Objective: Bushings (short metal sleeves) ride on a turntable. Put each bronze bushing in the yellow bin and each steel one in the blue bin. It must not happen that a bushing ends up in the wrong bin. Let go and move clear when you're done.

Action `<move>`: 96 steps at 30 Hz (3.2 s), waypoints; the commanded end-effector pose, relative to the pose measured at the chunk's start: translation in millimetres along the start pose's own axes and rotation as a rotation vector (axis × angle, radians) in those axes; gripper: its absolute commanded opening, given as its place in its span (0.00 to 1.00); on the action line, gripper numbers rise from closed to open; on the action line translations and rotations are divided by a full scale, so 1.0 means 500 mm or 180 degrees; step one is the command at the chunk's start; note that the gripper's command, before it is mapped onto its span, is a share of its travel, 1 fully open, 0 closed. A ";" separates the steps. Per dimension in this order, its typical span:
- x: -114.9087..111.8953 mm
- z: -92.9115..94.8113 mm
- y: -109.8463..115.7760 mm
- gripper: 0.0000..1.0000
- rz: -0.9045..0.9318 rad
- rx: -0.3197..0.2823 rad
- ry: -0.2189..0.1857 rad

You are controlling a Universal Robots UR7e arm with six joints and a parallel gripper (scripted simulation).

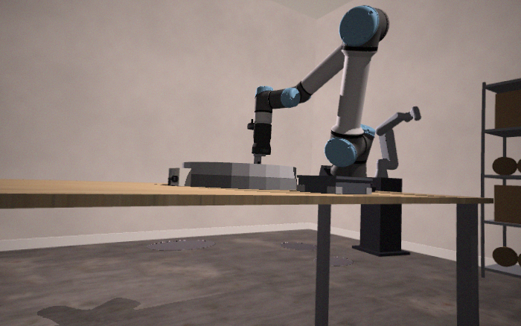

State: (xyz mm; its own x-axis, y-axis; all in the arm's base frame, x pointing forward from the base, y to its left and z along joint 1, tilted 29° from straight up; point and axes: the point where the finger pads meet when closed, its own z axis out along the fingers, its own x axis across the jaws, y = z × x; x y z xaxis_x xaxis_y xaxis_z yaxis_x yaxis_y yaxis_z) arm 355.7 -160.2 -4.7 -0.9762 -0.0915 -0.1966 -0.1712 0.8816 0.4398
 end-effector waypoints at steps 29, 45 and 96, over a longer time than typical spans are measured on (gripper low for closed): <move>0.000 -0.007 -0.001 0.00 0.0005 -0.0003 0.0011; 0.000 -0.013 -0.001 0.00 0.0011 -0.0010 0.0023; -0.001 -0.037 -0.001 0.00 0.0011 -0.0010 0.0023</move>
State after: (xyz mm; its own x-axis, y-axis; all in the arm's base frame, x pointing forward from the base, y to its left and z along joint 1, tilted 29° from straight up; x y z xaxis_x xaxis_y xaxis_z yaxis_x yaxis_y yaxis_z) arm 353.4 -166.8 9.2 -0.9779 -0.0915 -0.1879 -0.1680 0.8787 0.4467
